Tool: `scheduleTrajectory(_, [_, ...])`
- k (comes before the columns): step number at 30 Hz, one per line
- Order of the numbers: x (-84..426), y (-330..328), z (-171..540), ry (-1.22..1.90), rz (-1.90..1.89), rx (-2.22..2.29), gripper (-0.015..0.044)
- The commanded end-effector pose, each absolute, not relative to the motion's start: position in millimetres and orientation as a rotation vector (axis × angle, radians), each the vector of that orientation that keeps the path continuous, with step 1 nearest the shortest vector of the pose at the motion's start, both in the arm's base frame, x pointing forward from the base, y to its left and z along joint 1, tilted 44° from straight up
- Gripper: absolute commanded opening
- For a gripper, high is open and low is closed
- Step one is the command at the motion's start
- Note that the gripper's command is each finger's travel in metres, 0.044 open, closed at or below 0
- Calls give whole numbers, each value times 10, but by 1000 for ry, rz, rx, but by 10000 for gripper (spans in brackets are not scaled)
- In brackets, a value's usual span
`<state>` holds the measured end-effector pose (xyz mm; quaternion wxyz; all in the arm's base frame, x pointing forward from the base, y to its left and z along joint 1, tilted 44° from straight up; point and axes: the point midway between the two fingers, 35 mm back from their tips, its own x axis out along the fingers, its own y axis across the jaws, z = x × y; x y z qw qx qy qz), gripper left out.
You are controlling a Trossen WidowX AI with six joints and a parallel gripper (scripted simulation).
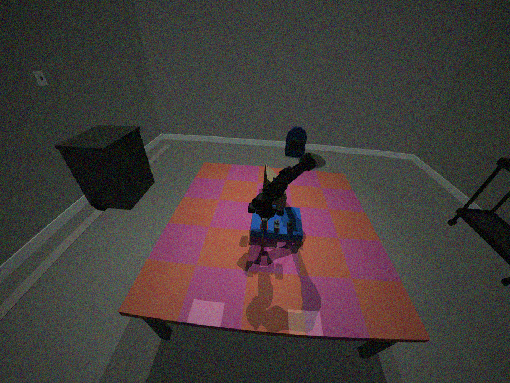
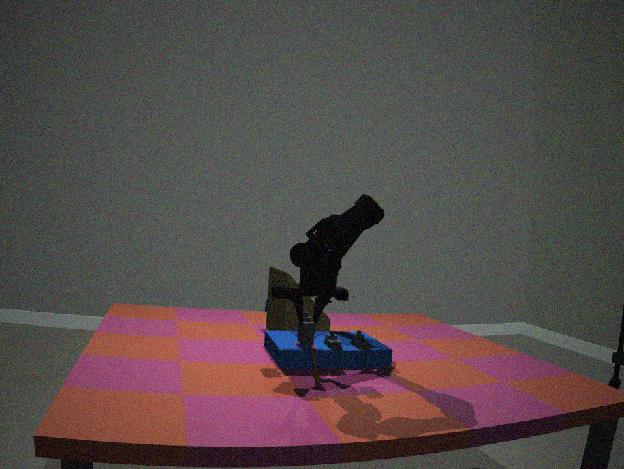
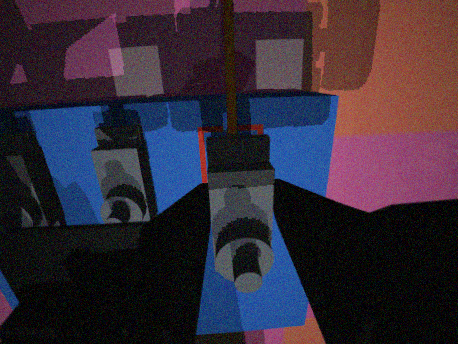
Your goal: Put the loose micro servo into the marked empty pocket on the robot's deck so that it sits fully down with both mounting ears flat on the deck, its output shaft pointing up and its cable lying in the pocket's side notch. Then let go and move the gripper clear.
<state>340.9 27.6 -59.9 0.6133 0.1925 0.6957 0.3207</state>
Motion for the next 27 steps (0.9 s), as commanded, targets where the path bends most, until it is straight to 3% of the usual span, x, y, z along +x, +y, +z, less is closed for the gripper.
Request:
scheduleTrajectory(1, [3400,280,-606,1606,738,451,0])
scheduleTrajectory(27, [3375,375,-708,1606,738,451,0])
